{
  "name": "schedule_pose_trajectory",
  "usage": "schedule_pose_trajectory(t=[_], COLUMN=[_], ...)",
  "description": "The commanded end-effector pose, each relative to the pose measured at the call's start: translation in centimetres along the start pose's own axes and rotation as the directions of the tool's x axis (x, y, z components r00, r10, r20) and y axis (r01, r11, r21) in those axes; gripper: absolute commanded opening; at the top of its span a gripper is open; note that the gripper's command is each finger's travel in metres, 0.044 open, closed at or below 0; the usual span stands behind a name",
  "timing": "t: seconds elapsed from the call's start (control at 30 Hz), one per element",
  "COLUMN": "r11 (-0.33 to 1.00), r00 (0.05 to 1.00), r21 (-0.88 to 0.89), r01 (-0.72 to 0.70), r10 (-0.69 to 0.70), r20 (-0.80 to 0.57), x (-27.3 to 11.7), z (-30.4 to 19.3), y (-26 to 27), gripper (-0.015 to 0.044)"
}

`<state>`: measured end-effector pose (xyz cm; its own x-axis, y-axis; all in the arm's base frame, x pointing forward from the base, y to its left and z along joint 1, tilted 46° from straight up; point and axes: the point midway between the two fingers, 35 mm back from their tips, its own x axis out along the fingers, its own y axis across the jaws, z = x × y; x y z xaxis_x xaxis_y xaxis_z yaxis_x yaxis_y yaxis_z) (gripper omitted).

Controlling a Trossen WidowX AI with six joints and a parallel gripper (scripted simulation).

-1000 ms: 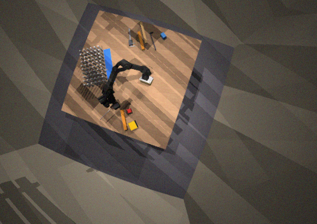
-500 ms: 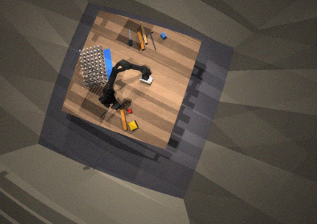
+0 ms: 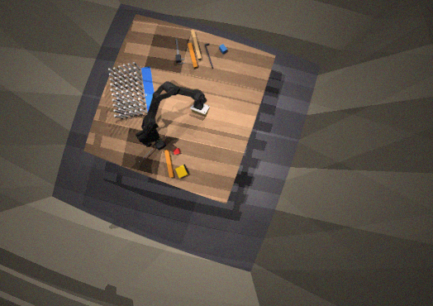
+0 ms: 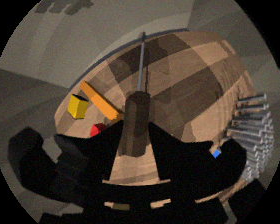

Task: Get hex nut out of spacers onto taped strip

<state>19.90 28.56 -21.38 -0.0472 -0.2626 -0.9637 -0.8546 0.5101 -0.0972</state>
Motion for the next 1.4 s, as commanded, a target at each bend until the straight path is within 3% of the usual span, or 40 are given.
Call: schedule_pose_trajectory(t=[0.0, 1.37], r11=[1.000, 1.000], r00=[1.000, 1.000], r21=[-0.004, -0.004], r01=[0.003, 0.004], r10=[-0.003, -0.004], r20=[0.002, 0.001], x=[0.3, 3.6], z=[-0.1, -2.1], y=[-0.1, -1.2], gripper=[0.0000, 0.0000])
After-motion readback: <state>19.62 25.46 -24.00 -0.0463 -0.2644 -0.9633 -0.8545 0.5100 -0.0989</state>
